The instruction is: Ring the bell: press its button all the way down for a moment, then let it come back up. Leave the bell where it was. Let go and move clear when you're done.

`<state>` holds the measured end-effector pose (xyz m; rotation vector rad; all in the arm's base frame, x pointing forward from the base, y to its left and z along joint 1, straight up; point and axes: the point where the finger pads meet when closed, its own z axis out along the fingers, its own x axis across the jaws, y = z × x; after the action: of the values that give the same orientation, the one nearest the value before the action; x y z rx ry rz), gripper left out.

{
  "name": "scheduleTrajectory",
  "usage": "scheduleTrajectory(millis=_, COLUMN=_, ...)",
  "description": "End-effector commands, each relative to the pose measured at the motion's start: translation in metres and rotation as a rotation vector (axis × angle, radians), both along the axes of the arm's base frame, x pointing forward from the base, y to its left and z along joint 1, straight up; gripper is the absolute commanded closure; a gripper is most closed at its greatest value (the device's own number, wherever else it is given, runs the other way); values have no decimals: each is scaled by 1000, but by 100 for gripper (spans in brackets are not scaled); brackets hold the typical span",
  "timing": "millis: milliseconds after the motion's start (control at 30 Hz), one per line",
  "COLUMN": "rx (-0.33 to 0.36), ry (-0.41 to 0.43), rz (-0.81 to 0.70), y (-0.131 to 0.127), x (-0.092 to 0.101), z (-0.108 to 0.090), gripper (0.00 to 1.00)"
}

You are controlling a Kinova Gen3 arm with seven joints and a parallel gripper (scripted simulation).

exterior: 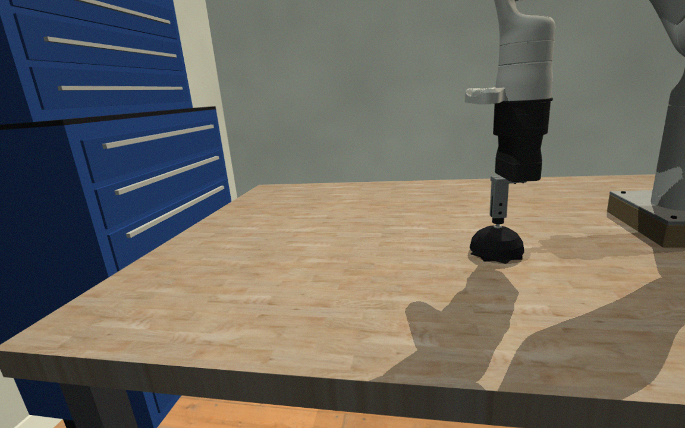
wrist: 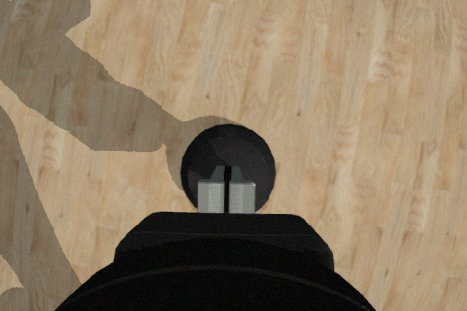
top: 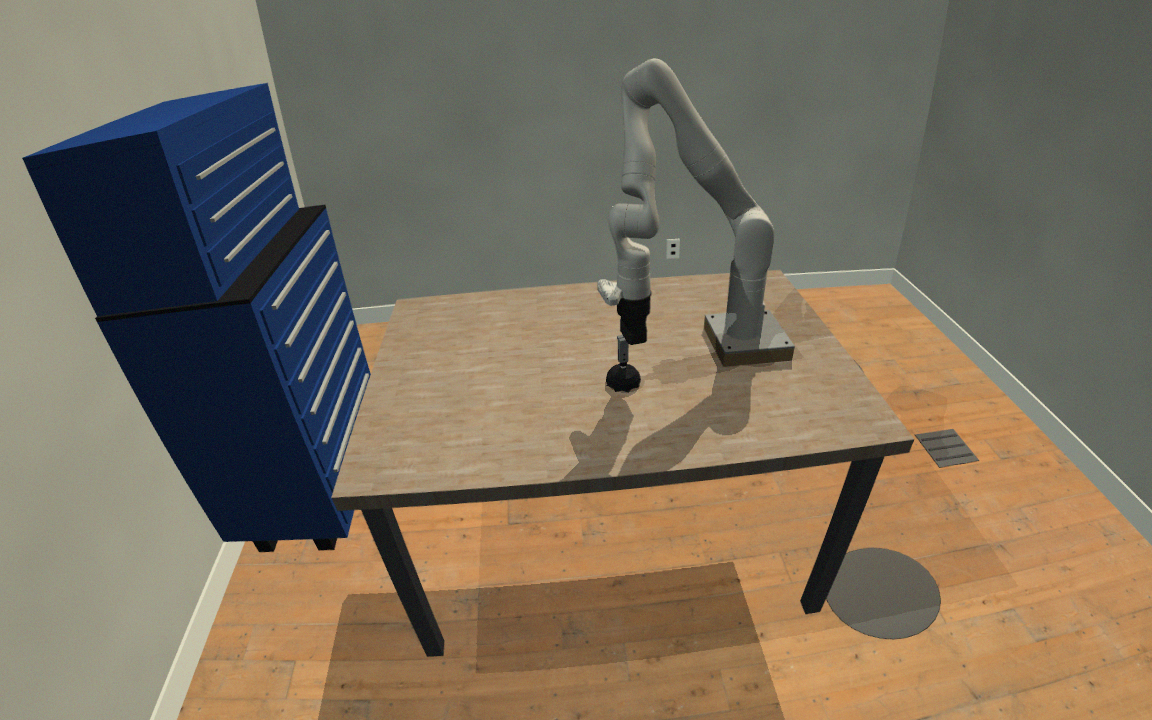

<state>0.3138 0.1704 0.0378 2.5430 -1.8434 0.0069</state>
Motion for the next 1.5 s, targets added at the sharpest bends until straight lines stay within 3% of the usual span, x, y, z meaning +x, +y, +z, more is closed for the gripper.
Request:
scheduleTrajectory(millis=0, rx=0, ry=0, rz=0, y=0, x=0, z=0, gripper=83)
scheduleTrajectory(millis=1467, rx=0, ry=0, rz=0, y=0, x=0, z=-4, gripper=83)
